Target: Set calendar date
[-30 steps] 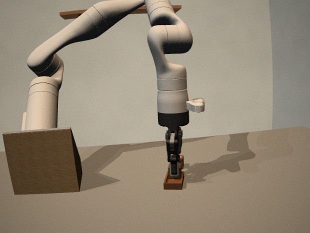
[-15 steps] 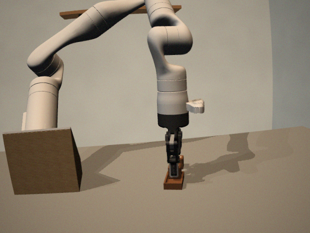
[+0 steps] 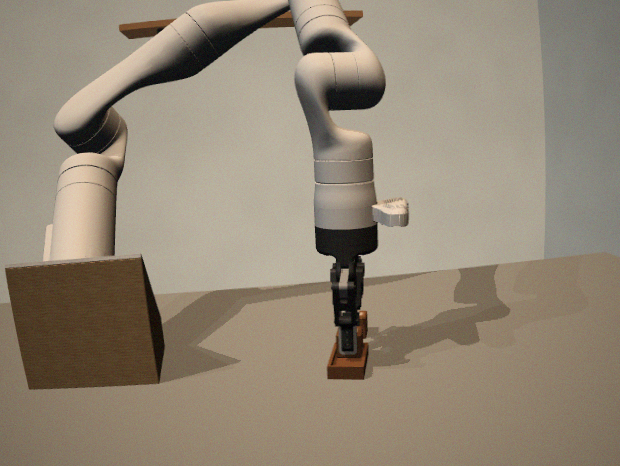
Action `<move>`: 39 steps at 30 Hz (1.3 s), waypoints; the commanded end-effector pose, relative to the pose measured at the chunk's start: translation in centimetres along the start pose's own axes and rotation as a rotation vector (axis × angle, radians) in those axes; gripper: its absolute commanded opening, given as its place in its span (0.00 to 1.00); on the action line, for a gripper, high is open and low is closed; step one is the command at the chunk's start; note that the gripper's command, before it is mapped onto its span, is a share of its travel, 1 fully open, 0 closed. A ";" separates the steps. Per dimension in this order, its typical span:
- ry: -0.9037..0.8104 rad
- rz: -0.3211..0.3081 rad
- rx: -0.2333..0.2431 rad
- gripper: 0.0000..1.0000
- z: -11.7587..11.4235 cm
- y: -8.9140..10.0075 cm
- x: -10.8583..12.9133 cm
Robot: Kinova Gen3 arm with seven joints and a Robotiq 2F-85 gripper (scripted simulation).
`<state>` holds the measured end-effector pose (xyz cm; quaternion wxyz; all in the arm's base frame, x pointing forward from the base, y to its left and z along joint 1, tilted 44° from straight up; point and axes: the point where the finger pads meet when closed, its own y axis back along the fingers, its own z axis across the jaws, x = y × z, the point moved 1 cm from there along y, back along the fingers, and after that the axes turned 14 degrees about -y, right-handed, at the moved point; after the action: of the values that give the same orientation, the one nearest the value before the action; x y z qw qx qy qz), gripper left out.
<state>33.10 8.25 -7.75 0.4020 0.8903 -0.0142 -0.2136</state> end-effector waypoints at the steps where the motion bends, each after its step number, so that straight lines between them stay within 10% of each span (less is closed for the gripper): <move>1: 0.000 0.002 0.000 0.48 0.0 0.1 0.1; 9: 0.000 0.002 0.000 0.48 0.0 0.1 0.1; 10: 0.000 0.002 0.000 0.28 0.0 0.1 0.1; 39: 0.000 0.002 0.000 0.28 0.0 0.1 0.1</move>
<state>33.12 8.22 -7.74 0.4021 0.8902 -0.0145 -0.2135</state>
